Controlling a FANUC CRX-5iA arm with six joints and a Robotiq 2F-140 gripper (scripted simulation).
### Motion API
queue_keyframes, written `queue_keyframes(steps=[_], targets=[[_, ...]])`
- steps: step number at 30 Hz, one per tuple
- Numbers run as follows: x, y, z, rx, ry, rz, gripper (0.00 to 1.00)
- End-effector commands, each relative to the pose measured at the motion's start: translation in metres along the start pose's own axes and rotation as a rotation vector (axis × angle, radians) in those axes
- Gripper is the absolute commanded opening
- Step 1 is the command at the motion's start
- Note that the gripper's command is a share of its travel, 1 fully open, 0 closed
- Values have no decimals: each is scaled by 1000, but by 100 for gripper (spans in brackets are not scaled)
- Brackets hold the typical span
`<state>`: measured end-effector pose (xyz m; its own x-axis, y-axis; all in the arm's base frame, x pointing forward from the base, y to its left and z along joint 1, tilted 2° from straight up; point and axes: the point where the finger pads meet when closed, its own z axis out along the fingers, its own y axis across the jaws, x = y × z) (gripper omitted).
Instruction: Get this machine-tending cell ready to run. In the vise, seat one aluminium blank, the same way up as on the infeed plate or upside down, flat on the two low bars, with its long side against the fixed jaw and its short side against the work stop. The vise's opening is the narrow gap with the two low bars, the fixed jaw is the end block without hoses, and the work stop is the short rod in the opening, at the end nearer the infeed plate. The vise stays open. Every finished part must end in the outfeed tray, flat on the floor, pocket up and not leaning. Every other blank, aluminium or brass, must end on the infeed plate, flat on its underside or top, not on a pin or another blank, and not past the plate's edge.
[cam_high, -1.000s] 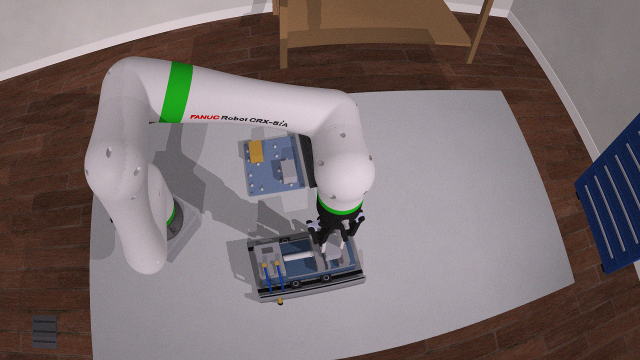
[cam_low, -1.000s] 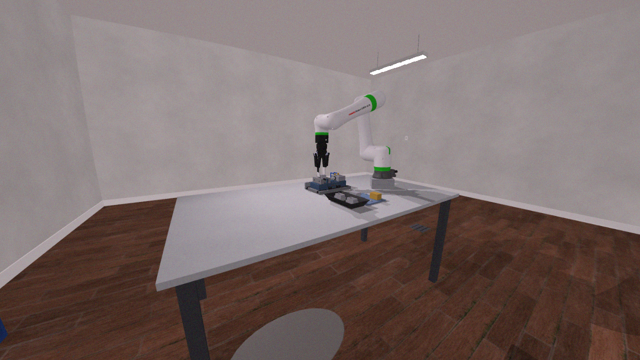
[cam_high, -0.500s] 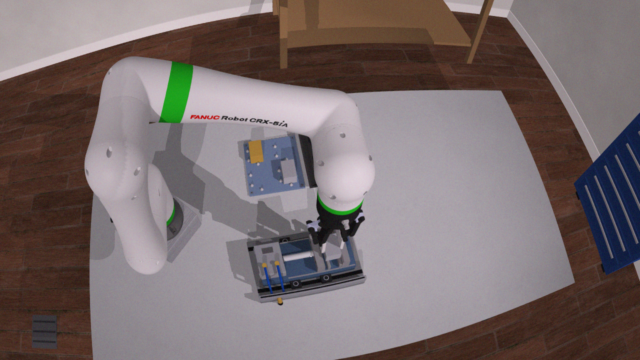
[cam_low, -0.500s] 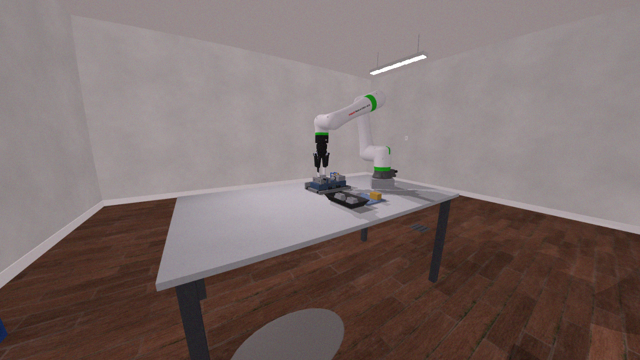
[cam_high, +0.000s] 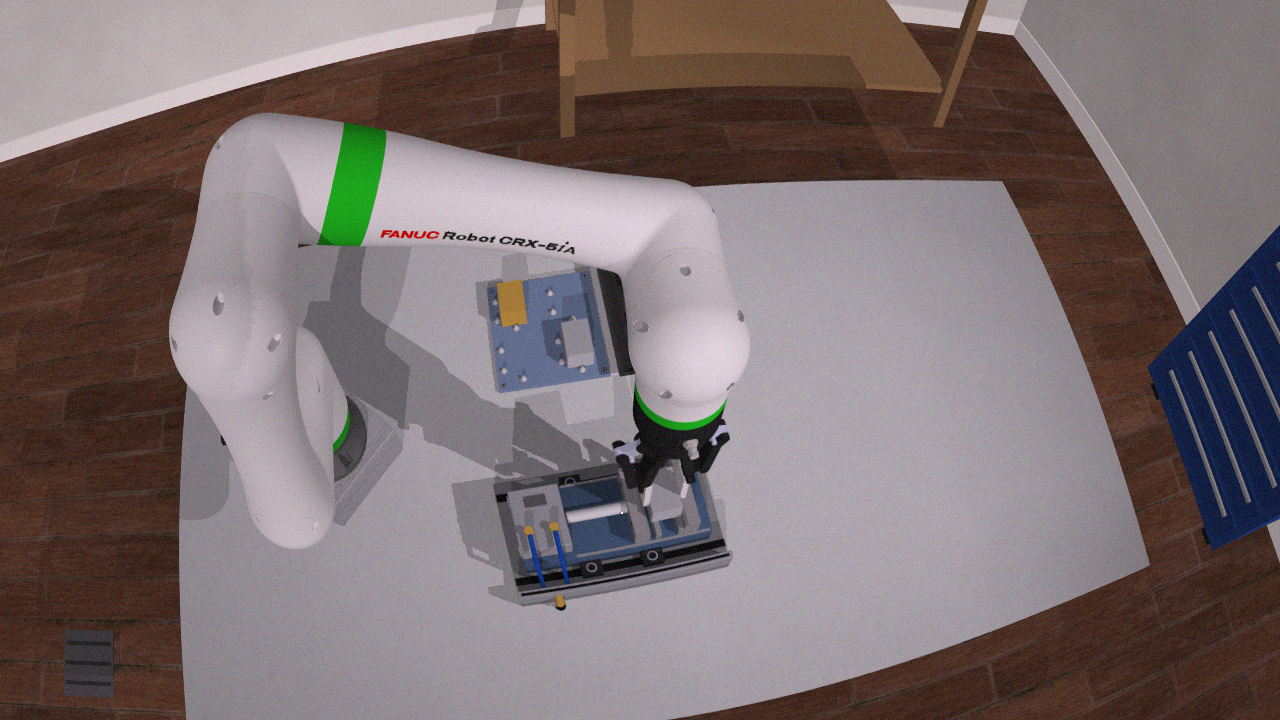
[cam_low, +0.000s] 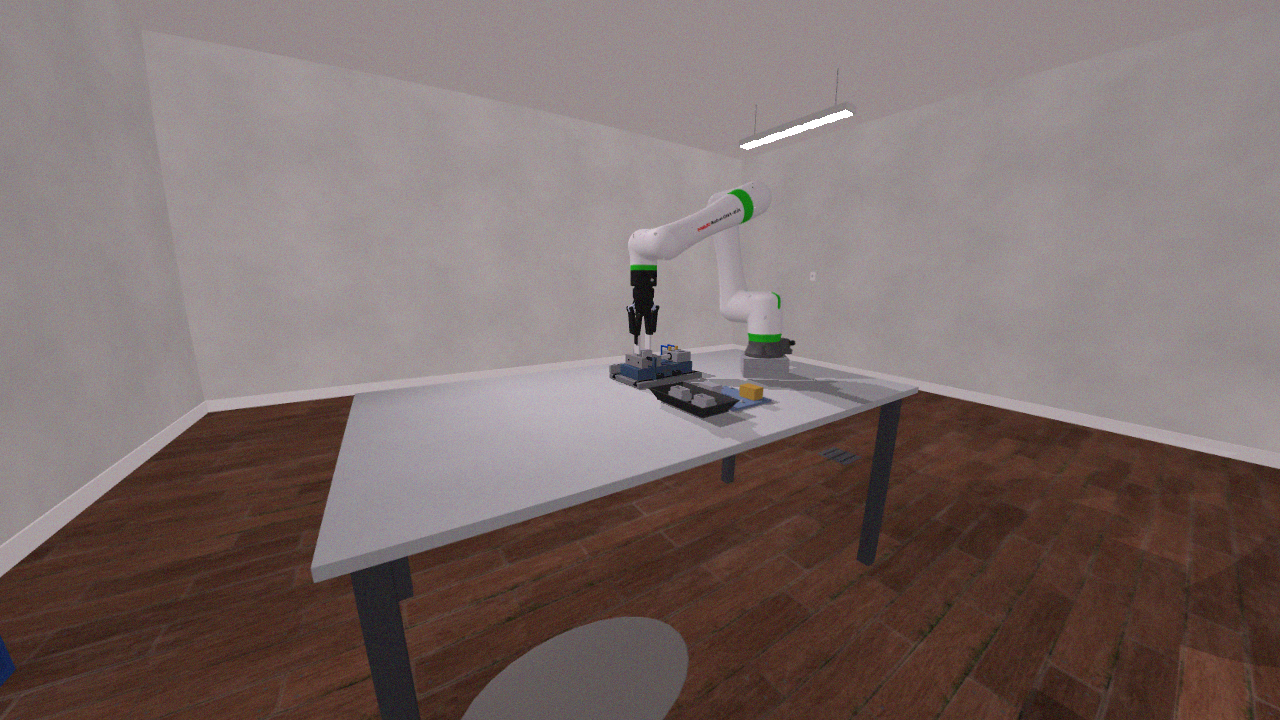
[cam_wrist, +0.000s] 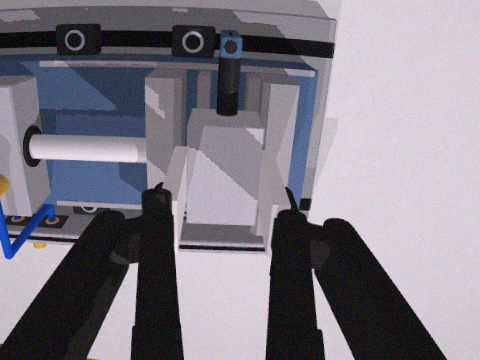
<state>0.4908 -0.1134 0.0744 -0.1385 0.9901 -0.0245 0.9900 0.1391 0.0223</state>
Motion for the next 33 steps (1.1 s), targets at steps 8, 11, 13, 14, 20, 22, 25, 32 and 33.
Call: queue_keyframes(steps=[8, 11, 13, 14, 20, 22, 25, 32, 33], targets=[[0, 0, 0, 0, 0, 0, 0], [0, 0, 0, 0, 0, 0, 0], [0, 0, 0, 0, 0, 0, 0], [0, 0, 0, 0, 0, 0, 0], [0, 0, 0, 0, 0, 0, 40], [0, 0, 0, 0, 0, 0, 40], [0, 0, 0, 0, 0, 0, 40], [0, 0, 0, 0, 0, 0, 40], [0, 0, 0, 0, 0, 0, 40]])
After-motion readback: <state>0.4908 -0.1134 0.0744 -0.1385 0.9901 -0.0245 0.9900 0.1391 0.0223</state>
